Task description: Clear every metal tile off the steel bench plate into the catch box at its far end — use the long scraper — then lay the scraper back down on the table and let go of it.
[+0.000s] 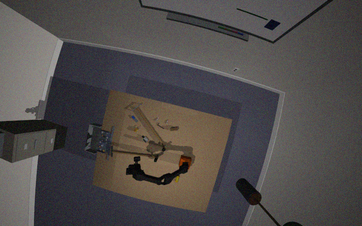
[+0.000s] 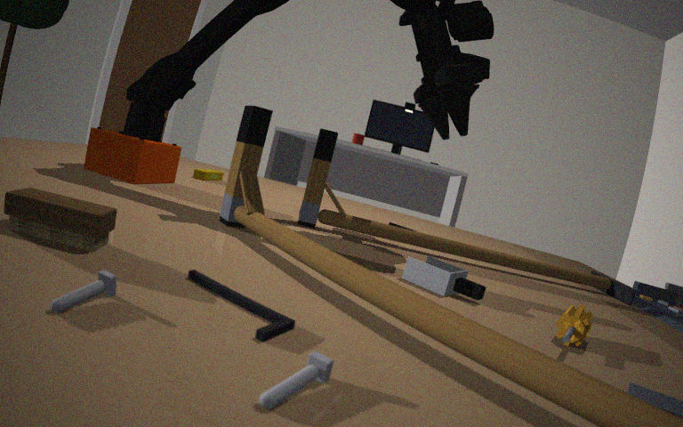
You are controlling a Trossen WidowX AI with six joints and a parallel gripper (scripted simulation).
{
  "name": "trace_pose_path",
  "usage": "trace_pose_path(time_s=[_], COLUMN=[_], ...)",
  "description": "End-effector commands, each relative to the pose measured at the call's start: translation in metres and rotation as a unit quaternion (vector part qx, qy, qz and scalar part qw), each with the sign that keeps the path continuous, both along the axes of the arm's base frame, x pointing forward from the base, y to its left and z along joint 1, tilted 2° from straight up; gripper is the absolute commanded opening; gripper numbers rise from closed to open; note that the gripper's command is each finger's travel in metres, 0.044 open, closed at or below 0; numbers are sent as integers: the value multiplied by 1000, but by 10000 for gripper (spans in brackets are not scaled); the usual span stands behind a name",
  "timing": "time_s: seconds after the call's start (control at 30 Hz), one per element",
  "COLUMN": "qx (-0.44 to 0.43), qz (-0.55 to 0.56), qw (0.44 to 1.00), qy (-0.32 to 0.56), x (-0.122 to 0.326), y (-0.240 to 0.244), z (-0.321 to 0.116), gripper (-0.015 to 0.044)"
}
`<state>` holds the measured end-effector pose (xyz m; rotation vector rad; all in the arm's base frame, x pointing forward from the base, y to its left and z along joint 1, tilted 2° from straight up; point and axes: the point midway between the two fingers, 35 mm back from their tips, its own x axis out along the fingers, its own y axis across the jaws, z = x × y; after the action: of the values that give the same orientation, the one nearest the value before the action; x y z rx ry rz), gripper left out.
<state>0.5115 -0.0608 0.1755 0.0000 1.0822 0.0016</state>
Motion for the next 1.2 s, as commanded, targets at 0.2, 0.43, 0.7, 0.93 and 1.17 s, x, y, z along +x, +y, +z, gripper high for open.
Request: trace_pose_path(time_s=[0.2, 0.43, 0.7, 0.93, 1.17], qx=[1, 3, 4, 6, 8], qz=[12, 20, 25, 22, 19], qw=[999, 998, 996, 997, 998], qy=[40, 67, 84, 74, 62], x=[13, 20, 23, 14, 3], y=[4, 7, 9, 4, 0], z=[-36, -61, -77, -65, -52], gripper=[440, 440, 440, 440, 440])
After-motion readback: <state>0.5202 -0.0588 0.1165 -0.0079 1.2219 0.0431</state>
